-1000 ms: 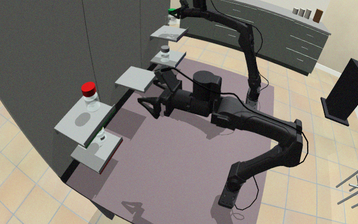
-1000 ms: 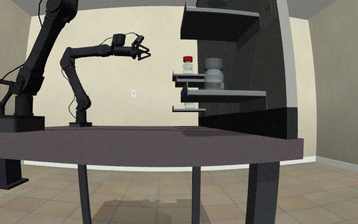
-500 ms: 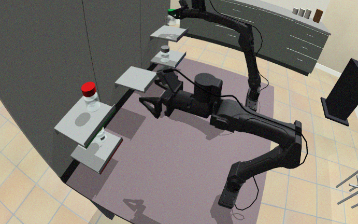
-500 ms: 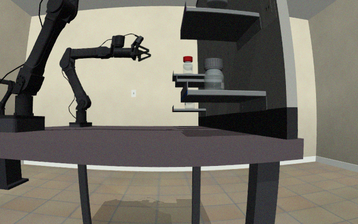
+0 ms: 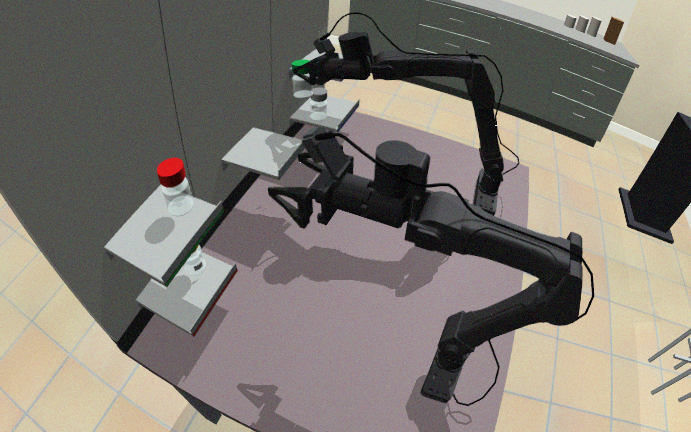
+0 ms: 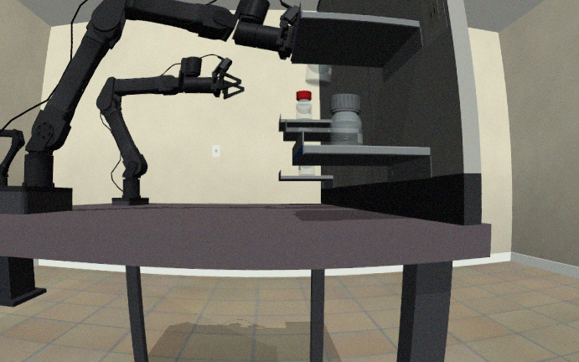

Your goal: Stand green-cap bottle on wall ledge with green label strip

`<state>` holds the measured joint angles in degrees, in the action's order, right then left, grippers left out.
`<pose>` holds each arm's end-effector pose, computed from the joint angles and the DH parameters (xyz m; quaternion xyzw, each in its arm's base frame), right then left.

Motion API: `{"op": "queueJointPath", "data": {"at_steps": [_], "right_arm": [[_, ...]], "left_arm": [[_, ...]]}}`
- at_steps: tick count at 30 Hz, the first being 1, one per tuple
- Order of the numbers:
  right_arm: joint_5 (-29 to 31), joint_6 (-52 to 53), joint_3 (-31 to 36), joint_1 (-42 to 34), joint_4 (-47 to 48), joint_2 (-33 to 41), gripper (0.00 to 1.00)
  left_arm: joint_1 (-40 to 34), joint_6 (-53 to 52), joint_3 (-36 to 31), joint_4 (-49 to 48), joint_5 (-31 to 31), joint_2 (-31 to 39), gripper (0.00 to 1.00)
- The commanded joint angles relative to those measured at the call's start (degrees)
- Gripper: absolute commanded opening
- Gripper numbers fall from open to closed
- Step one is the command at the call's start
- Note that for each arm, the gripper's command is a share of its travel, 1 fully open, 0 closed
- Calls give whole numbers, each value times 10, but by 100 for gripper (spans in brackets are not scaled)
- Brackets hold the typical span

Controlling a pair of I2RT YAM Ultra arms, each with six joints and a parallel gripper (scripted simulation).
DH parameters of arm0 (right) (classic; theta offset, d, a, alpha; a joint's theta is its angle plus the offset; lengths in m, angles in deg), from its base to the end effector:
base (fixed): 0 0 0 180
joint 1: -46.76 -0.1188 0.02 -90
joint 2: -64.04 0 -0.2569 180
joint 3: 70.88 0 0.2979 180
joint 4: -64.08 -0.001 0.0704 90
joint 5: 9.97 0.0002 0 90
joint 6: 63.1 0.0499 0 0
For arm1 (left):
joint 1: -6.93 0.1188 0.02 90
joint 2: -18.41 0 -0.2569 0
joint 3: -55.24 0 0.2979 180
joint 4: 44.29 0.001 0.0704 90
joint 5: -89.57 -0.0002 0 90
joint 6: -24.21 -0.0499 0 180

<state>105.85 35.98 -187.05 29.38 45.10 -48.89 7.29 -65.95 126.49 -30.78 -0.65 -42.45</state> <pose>0.5105 0.1381 0.3408 0.0783 0.7848 -0.0387 0.6135 0.3080 0.0027 0.3902 0.0001 0.7261 0.0017 0.6876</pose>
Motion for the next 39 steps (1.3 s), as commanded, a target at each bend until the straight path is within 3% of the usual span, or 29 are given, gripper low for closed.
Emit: {"op": "queueJointPath", "data": {"at_steps": [1,8,18,20,25,27,32,39], "right_arm": [[110,29,28,-80,46,29,50],[213,43,86,-212,73,31,50],[231,31,109,-258,98,33,50],[212,20,119,-254,114,36,50],[98,-32,175,-235,178,73,50],[98,-32,175,-235,178,73,50],[7,-60,234,-206,219,104,50],[-21,-61,256,-185,228,117,50]], "left_arm": [[-3,2,7,-22,2,11,100],[-3,2,7,-22,2,11,100],[-3,2,7,-22,2,11,100],[-3,2,7,-22,2,11,100],[-3,2,7,-22,2,11,100],[-3,2,7,-22,2,11,100],[-3,2,7,-22,2,11,100],[-3,2,7,-22,2,11,100]]}}
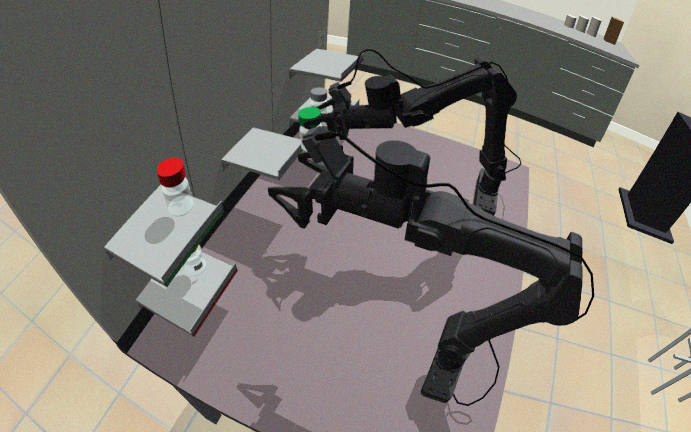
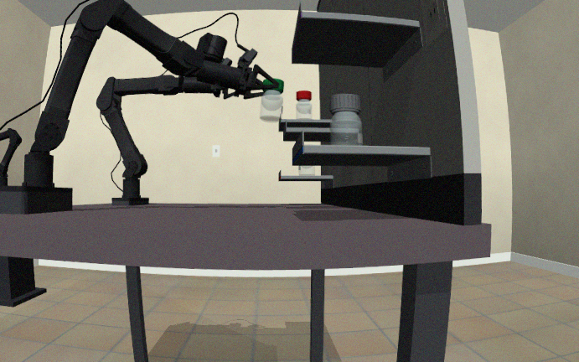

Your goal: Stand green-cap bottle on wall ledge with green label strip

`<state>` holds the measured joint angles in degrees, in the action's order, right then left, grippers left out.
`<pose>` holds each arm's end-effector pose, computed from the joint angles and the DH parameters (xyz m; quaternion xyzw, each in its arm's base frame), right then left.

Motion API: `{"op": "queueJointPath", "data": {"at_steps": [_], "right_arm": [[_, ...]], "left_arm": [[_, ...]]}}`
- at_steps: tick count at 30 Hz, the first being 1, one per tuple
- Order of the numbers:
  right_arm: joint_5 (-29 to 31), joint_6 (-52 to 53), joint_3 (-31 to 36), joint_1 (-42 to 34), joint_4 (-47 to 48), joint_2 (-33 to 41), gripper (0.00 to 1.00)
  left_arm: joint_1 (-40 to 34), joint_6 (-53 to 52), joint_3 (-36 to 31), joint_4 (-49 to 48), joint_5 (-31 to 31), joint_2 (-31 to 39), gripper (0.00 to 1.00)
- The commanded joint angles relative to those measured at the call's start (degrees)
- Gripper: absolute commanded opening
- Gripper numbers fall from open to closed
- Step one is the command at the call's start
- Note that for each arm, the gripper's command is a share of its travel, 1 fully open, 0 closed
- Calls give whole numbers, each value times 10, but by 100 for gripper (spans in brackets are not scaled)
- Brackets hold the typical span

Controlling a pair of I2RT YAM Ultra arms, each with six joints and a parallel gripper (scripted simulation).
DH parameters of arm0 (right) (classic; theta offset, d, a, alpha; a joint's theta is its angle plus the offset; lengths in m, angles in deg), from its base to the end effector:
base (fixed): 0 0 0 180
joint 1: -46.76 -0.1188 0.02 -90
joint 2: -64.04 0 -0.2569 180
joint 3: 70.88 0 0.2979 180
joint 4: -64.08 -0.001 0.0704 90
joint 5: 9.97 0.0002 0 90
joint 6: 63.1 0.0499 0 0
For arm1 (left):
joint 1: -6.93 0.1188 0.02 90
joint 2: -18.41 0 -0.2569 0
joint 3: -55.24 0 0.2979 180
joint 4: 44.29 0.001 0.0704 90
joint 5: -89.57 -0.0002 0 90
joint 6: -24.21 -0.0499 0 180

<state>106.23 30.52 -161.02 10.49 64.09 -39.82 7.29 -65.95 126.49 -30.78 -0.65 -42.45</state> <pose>0.4017 0.2687 0.2701 -0.0810 0.7745 0.0377 0.6263 0.3080 0.0027 0.3902 0.0001 0.7261 0.0017 0.6876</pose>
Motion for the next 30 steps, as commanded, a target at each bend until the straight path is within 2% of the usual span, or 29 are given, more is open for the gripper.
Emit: {"op": "queueJointPath", "data": {"at_steps": [1,13,18,30], "right_arm": [[-25,-6,-3,2,48,28,50],[-27,-5,3,0,49,17,50],[-23,-5,-36,-7,-3,35,50],[-37,-10,-56,4,13,8,50]], "left_arm": [[-3,2,7,-22,2,11,100],[-3,2,7,-22,2,11,100],[-3,2,7,-22,2,11,100],[-3,2,7,-22,2,11,100]]}}
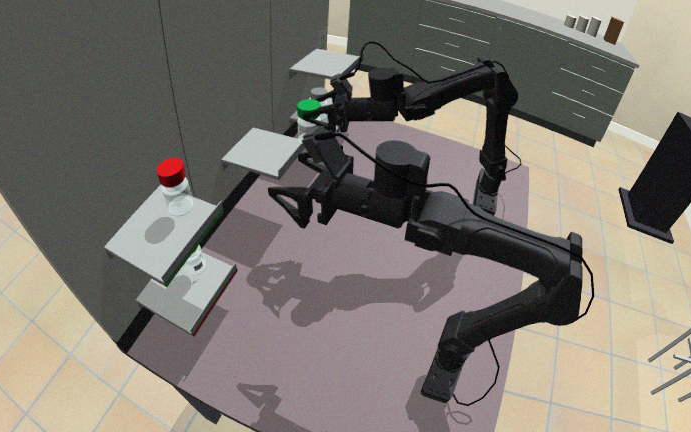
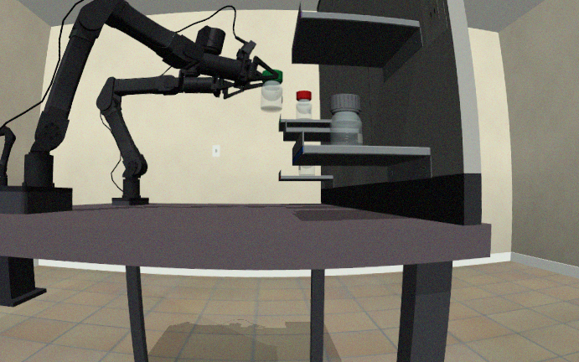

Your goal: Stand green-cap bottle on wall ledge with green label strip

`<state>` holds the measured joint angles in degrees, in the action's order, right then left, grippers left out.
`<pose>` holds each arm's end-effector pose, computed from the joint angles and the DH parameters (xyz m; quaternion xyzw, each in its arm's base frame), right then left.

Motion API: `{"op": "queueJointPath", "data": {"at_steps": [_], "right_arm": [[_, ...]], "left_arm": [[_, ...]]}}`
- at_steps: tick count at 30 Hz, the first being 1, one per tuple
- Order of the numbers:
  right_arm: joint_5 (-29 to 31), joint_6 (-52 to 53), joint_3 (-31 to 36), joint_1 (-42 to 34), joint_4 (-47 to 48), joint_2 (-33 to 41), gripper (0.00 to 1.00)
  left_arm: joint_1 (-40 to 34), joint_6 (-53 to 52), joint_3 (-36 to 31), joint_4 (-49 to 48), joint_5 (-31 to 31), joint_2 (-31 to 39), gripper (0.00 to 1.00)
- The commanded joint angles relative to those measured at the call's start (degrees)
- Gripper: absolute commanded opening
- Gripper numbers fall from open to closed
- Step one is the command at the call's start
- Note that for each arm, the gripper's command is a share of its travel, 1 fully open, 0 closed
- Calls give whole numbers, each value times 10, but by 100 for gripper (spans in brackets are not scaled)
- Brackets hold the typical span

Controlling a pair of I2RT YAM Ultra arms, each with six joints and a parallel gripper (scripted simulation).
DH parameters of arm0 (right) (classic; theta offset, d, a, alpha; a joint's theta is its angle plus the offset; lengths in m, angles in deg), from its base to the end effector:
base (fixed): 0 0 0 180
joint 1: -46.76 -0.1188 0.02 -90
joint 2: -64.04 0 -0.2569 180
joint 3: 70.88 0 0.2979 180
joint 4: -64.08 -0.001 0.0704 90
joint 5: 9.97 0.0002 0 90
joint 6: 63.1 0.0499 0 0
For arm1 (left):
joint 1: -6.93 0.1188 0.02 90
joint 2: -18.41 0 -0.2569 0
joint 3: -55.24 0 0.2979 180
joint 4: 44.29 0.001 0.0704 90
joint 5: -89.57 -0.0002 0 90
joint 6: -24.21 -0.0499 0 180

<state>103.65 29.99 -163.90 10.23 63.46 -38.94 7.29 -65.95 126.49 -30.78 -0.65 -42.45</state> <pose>0.4012 0.2736 0.2961 -0.0914 0.7588 0.0638 0.6417 0.3080 0.0027 0.3902 0.0001 0.7261 0.0017 0.6876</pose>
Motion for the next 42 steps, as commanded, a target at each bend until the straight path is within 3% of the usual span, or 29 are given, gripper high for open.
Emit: {"op": "queueJointPath", "data": {"at_steps": [1,22,42], "right_arm": [[-13,-5,-32,8,20,-5,50],[-44,-6,-209,45,4,-145,50],[-45,-7,-207,45,2,-155,50]], "left_arm": [[-3,2,7,-22,2,11,100],[-3,2,7,-22,2,11,100],[-3,2,7,-22,2,11,100]]}}
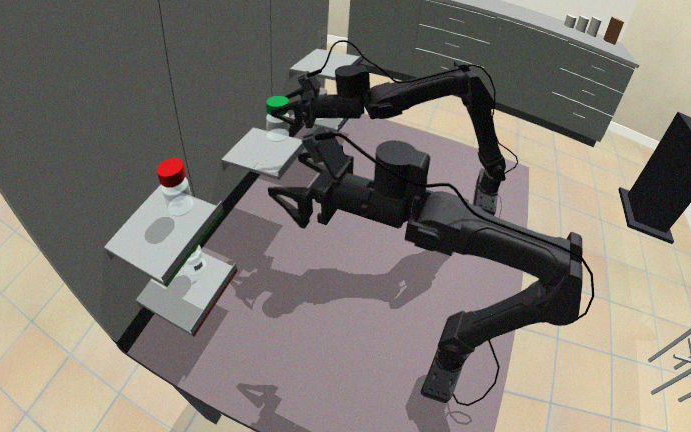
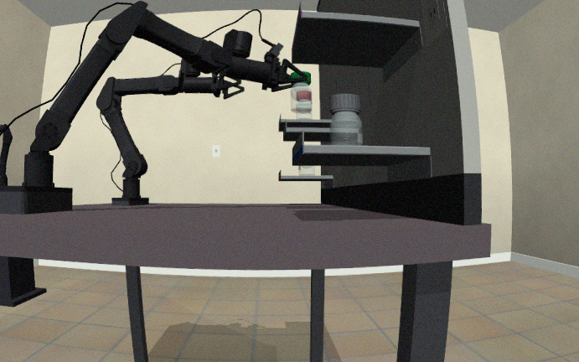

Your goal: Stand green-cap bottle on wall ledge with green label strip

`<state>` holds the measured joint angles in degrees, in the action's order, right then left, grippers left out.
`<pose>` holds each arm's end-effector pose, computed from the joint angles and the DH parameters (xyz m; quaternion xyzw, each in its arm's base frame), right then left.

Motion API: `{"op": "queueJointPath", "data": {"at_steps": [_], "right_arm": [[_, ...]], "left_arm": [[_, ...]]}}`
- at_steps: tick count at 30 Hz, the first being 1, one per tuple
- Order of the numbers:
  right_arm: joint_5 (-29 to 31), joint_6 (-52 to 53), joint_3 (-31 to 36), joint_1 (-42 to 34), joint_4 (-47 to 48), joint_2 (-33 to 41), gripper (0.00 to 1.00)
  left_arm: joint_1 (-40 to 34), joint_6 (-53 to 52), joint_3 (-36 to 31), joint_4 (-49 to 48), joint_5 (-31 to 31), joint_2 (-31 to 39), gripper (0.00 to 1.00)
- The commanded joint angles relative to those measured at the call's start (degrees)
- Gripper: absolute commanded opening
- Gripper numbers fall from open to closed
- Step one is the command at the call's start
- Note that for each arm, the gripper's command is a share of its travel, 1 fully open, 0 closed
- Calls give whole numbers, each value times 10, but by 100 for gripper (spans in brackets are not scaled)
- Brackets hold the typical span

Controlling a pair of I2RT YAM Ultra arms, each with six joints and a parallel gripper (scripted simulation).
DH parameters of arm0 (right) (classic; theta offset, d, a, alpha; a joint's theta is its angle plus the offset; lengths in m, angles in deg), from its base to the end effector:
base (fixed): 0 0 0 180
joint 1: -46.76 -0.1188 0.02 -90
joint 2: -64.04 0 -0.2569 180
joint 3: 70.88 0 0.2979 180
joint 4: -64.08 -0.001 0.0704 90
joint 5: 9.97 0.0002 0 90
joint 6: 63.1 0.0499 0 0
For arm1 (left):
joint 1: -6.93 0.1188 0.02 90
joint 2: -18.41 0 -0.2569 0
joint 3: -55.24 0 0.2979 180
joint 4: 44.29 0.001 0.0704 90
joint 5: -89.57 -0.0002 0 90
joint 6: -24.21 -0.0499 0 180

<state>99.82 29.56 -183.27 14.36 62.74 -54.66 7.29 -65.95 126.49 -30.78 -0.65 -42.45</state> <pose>0.4777 0.2844 0.2956 -0.0809 0.7457 0.0720 0.6574 0.3080 0.0027 0.3902 0.0001 0.7261 0.0017 0.6876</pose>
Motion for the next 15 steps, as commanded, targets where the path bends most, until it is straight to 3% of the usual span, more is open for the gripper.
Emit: {"op": "queueJointPath", "data": {"at_steps": [1,15], "right_arm": [[-7,-2,-13,3,9,3,50],[-6,-2,-4,3,36,8,50]], "left_arm": [[-3,2,7,-22,2,11,100],[-3,2,7,-22,2,11,100]]}}
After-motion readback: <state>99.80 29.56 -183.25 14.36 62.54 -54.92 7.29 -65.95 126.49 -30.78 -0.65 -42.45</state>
